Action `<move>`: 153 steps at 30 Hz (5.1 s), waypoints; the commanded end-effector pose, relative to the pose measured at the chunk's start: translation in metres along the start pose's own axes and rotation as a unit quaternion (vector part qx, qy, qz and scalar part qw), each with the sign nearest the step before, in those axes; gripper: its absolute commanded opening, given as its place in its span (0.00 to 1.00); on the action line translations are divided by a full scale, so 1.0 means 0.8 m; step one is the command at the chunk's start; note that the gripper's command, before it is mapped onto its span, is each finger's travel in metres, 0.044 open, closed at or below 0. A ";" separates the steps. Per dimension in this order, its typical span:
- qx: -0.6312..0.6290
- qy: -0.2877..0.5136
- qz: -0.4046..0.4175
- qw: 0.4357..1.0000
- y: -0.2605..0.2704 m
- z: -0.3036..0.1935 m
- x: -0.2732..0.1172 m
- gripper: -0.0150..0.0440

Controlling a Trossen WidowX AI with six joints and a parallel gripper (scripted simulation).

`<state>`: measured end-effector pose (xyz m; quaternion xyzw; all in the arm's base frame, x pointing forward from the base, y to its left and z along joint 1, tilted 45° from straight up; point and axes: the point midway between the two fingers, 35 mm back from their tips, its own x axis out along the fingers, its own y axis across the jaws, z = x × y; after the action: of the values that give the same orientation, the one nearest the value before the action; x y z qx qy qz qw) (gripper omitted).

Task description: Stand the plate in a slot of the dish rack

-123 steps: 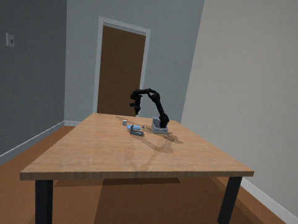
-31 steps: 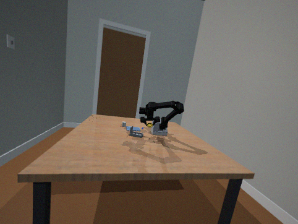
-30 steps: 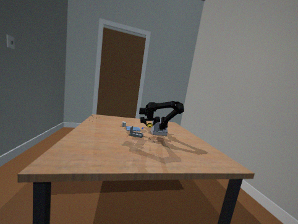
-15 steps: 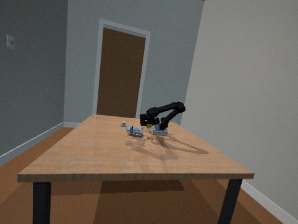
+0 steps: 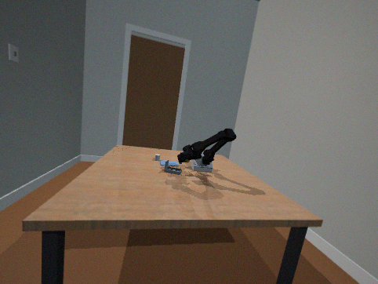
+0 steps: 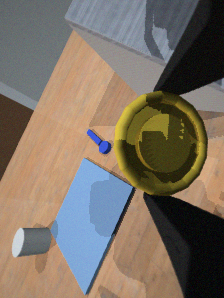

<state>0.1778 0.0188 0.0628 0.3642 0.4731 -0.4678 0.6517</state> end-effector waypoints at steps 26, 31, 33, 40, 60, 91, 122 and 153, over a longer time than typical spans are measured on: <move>-0.059 -0.196 0.217 0.954 0.034 -0.019 -0.017 0.25; -0.060 -0.218 0.262 0.938 0.039 -0.024 -0.025 0.25; -0.059 -0.226 0.281 0.931 0.040 -0.027 -0.029 0.25; -0.054 -0.249 0.346 0.903 0.043 -0.035 -0.044 0.25; -0.025 -0.272 0.472 0.838 0.038 -0.050 -0.075 0.25; -0.016 -0.267 0.477 0.837 0.079 -0.067 -0.045 0.25; -0.011 -0.263 0.480 0.837 0.091 -0.074 -0.025 0.25; -0.011 -0.259 0.471 0.843 0.096 -0.039 -0.050 0.93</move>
<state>0.2340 0.0892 0.0819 0.4008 0.0603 -0.1756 0.8971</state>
